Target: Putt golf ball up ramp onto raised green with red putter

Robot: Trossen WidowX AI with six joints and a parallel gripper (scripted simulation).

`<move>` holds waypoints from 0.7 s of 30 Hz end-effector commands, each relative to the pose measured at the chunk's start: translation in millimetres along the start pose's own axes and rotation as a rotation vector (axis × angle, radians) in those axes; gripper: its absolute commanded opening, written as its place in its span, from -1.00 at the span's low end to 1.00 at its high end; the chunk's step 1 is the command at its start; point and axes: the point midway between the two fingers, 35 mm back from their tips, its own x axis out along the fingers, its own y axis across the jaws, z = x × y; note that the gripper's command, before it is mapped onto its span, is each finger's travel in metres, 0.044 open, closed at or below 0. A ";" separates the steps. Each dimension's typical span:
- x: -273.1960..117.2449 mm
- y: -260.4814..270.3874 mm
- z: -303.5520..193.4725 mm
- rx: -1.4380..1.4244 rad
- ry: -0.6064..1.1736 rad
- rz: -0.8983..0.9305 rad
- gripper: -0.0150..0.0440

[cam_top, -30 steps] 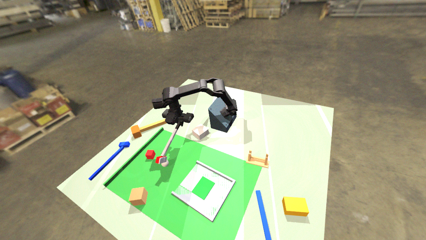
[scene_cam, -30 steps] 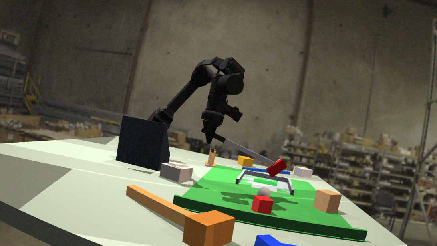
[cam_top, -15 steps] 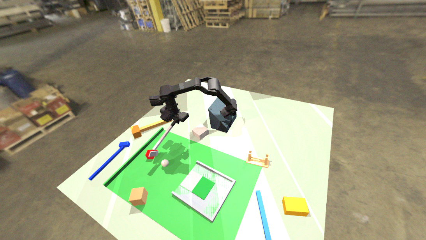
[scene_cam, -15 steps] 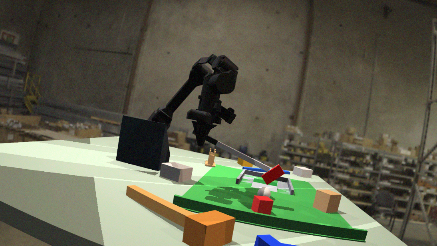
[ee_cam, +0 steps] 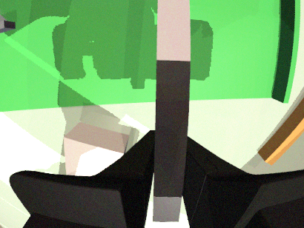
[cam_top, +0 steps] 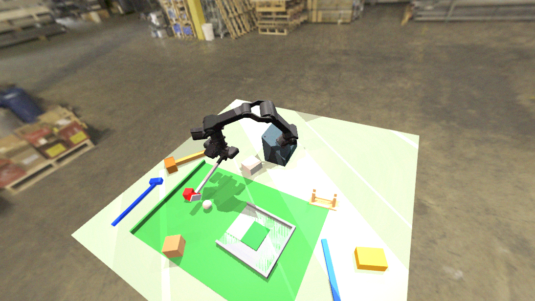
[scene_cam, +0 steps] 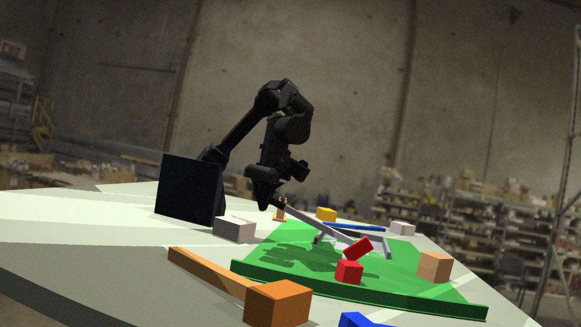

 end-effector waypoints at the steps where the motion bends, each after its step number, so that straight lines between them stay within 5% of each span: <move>1: 4.5 0.3 1.6 0.001 -0.010 0.001 -0.49; 21: 21.8 1.2 0.9 -0.003 0.001 0.000 -0.49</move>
